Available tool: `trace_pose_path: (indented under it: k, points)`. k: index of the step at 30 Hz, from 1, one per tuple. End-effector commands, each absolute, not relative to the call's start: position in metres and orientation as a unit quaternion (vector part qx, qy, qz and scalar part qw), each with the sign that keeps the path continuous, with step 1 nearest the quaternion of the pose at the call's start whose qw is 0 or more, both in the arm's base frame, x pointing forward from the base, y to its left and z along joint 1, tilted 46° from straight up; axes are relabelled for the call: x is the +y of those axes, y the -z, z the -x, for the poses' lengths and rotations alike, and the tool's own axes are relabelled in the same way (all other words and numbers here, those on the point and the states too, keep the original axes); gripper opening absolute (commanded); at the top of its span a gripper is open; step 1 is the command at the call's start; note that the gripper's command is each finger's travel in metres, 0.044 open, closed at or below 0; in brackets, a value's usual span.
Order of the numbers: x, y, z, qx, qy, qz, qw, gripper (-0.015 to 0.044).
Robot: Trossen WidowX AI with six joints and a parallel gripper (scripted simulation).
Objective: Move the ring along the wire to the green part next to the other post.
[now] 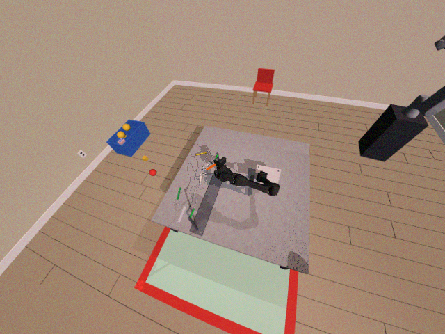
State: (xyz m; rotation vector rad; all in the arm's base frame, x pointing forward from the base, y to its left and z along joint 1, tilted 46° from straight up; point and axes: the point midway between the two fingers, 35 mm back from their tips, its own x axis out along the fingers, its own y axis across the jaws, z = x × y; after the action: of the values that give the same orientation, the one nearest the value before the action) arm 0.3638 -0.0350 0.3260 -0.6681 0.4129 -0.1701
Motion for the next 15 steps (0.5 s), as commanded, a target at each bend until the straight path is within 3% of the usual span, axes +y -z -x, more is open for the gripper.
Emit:
trace_pose_path:
  k: [1,15]
  points:
    - [-0.0333,-0.3275,-0.3645,0.205,0.076,0.296,0.930,-0.0150]
    - [-0.0291,-0.3253,-0.3641,0.220,0.054,0.215,0.950,-0.0150]
